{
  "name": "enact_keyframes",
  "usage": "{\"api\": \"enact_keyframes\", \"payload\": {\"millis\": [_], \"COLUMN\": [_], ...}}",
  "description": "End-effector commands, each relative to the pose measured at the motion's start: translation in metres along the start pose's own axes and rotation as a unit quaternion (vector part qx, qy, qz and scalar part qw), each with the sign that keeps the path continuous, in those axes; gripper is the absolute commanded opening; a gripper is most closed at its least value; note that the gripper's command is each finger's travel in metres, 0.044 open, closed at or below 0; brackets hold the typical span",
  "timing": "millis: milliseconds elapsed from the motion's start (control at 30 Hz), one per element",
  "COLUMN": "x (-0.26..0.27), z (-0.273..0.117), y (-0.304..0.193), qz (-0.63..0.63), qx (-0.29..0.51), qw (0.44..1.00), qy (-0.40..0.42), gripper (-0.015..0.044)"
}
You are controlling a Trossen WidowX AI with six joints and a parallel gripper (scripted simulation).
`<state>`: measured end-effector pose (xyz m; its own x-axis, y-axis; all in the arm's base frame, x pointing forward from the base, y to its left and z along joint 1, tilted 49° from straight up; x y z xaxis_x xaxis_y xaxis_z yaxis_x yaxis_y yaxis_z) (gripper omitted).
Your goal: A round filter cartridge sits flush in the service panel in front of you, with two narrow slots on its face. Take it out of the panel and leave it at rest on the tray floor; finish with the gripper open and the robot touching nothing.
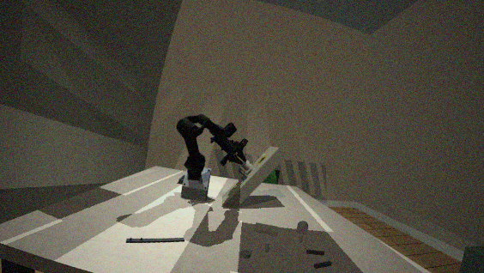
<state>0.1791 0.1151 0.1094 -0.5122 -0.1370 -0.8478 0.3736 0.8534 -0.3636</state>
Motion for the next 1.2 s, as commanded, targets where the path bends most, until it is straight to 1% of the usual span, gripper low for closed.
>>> {"api": "enact_keyframes", "payload": {"millis": [0, 467, 700, 833, 933, 1167], "x": [-0.001, 0.002, -0.057, -0.063, -0.072, -0.111], "z": [0.0, 0.0, -0.009, -0.01, -0.017, -0.055], "y": [0.001, -0.002, 0.034, 0.038, 0.044, 0.067], "qz": [0.002, 0.007, 0.007, 0.007, 0.009, 0.016], "qx": [-0.001, -0.001, -0.001, -0.001, -0.002, -0.005], "qw": [1.0, 1.0, 1.0, 1.0, 1.0, 1.0], "qy": [0.0, -0.003, -0.004, -0.004, -0.003, -0.004], "gripper": [0.0106, 0.0106, 0.0106, 0.0106, 0.0185, 0.0369]}}
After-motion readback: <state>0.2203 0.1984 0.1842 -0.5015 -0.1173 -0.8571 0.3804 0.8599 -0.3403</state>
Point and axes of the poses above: the point midway between the two fingers, 35 mm back from their tips, its own z axis out along the fingers, its own x axis across the jaws, y = z × x, the point moved 8 cm from there along -z, back along the fingers, and after that the axes turned 3 degrees about z, right-handed, at the moved point
